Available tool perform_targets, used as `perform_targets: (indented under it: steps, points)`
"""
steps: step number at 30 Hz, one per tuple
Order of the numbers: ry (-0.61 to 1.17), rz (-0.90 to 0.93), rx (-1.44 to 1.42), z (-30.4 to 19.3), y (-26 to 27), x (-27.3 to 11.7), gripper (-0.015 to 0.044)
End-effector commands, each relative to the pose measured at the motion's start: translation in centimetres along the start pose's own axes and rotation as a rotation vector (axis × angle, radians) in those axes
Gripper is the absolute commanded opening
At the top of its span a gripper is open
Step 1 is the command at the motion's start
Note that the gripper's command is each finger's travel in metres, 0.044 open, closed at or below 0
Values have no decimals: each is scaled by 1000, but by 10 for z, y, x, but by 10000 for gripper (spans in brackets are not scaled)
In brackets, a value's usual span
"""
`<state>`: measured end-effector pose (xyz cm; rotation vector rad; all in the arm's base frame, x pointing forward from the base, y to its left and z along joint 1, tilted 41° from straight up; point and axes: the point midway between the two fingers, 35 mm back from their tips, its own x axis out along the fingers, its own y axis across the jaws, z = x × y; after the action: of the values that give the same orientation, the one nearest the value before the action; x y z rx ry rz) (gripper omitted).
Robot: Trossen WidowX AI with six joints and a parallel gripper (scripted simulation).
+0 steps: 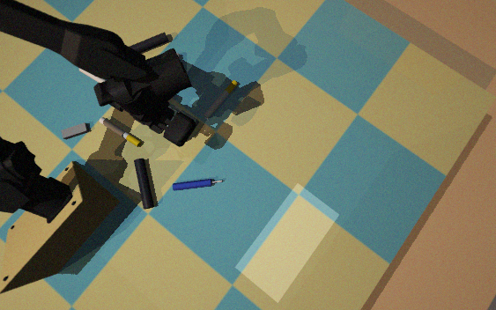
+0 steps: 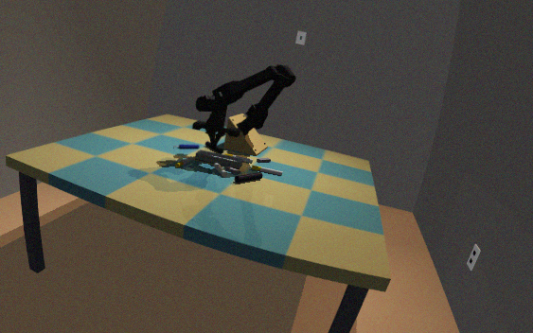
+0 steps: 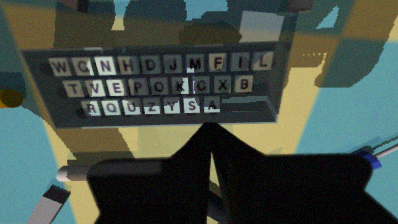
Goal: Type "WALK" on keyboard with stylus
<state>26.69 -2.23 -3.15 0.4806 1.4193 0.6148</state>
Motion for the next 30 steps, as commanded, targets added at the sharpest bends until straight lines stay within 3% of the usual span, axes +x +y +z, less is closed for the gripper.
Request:
perform_targets:
  steps: [1, 8, 23, 30]
  points:
    - [1, -3, 2, -2, 1, 0, 0]
    - [1, 0, 3, -1, 68, 0, 0]
    - [1, 0, 4, -2, 70, -1, 0]
    - [2, -2, 4, -1, 70, -58, 0]
